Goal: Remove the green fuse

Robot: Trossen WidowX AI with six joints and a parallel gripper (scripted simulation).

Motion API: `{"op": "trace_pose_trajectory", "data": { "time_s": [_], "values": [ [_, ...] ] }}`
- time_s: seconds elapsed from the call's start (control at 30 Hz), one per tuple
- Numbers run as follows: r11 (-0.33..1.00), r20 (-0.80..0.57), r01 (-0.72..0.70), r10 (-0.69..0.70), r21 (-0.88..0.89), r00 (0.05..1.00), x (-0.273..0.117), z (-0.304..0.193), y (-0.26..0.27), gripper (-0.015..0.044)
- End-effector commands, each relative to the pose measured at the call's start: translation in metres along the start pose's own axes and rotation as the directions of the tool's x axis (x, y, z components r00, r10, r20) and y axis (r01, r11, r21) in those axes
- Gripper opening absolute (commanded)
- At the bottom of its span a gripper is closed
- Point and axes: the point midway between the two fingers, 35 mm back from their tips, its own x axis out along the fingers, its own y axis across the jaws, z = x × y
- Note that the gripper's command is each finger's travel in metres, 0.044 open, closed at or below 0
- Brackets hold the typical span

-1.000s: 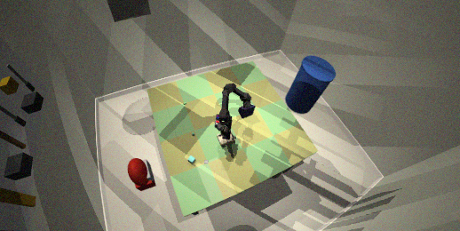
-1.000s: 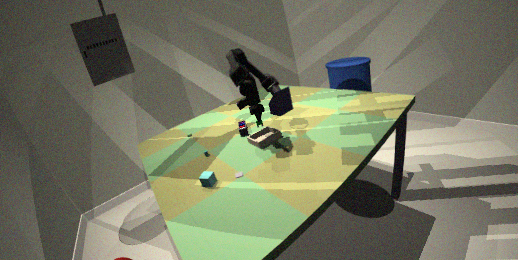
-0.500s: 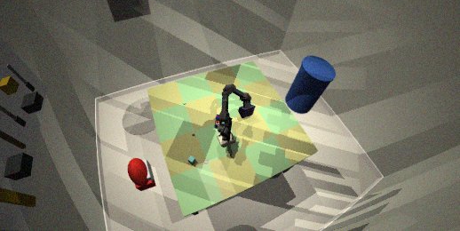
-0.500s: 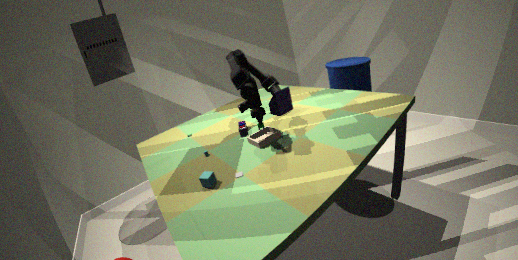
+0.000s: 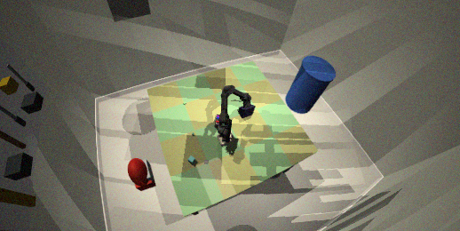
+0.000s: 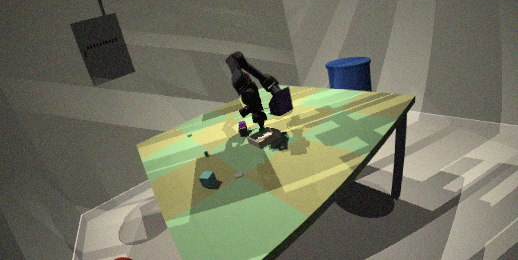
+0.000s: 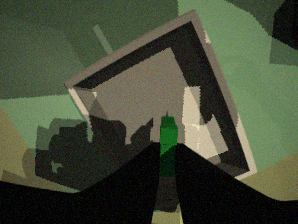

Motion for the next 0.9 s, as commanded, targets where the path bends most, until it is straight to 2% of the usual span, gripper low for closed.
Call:
{"op": "trace_pose_trajectory", "data": {
  "time_s": [0.0,0.43,0.57,0.87],
  "values": [
    [1.000,0.004,0.006,-0.006,-0.008,1.000,0.004,-0.001,-0.001,0.0000],
    [1.000,0.000,0.001,-0.001,-0.001,1.000,-0.002,0.000,0.000,0.0330],
    [1.000,0.002,0.005,-0.005,-0.009,1.000,-0.036,-0.001,-0.001,0.0330],
    [1.000,0.002,0.005,-0.005,-0.009,1.000,-0.036,-0.001,-0.001,0.0330]
  ]
}}
